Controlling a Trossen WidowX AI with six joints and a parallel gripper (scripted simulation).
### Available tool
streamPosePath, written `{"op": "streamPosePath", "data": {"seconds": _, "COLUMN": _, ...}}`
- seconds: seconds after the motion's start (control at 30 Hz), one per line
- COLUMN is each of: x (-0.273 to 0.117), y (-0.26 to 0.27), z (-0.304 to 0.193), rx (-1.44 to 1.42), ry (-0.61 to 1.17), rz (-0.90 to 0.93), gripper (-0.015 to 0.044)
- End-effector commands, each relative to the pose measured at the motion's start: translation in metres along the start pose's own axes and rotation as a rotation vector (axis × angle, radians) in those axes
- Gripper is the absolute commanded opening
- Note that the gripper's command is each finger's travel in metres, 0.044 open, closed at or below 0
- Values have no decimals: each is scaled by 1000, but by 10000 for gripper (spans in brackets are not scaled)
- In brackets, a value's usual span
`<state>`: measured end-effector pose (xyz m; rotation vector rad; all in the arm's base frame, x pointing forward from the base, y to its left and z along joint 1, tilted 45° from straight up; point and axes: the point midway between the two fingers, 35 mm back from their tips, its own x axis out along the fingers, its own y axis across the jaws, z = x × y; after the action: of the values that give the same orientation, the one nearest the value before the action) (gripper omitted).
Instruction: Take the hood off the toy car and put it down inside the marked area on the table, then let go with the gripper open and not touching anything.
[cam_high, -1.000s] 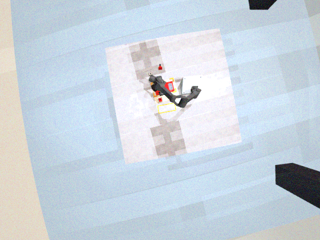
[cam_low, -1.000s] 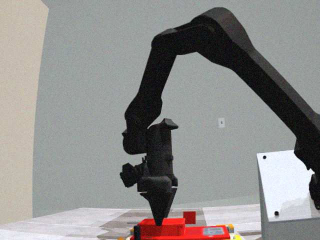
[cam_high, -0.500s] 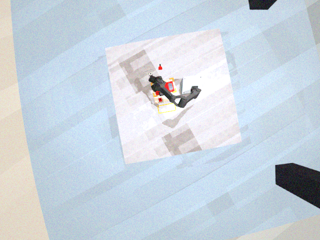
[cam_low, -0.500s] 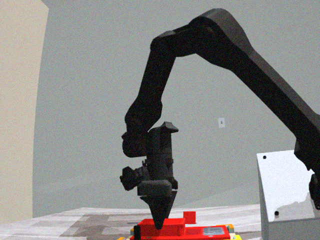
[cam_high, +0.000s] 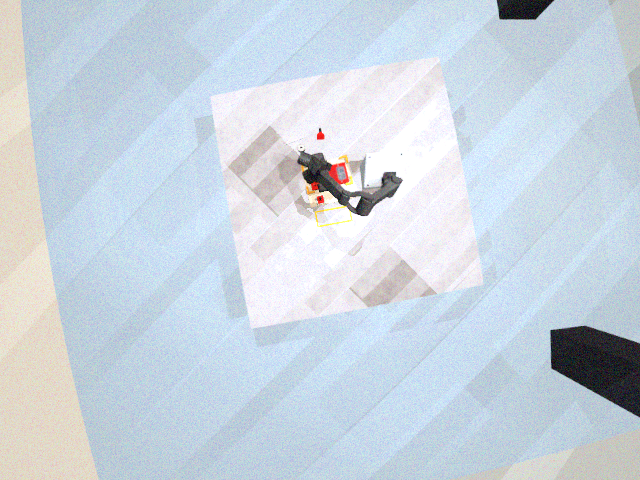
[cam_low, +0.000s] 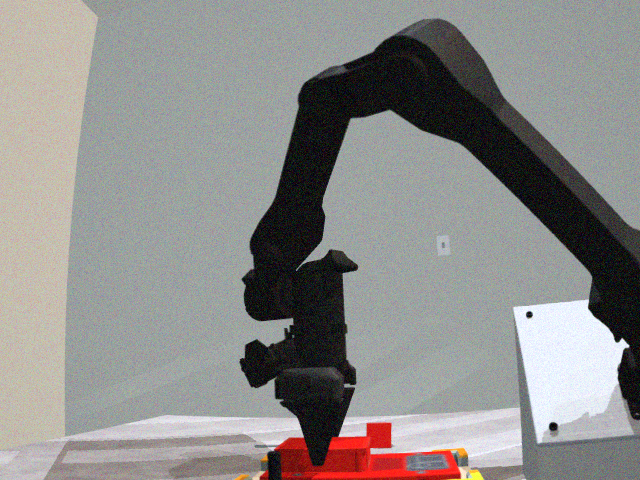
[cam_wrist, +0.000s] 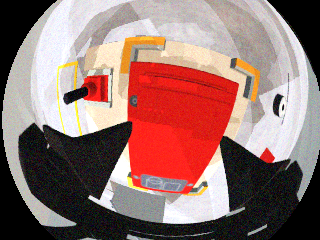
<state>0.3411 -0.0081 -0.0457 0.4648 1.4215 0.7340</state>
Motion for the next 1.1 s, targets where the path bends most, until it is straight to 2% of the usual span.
{"op": "streamPosePath", "data": {"seconds": 0.0, "x": 0, "y": 0, "z": 0, "rx": 0, "ry": 0, "rz": 0, "gripper": 414}}
{"op": "streamPosePath", "data": {"seconds": 0.07, "x": 0, "y": 0, "z": 0, "rx": 0, "ry": 0, "rz": 0, "gripper": 361}}
{"op": "streamPosePath", "data": {"seconds": 0.4, "x": 0, "y": 0, "z": 0, "rx": 0, "ry": 0, "rz": 0, "gripper": 295}}
{"op": "streamPosePath", "data": {"seconds": 0.77, "x": -5, "y": 0, "z": 0, "rx": 1, "ry": 0, "rz": 0, "gripper": 6}}
{"op": "streamPosePath", "data": {"seconds": 1.07, "x": -11, "y": 0, "z": 0, "rx": 1, "ry": 0, "rz": 0, "gripper": 0}}
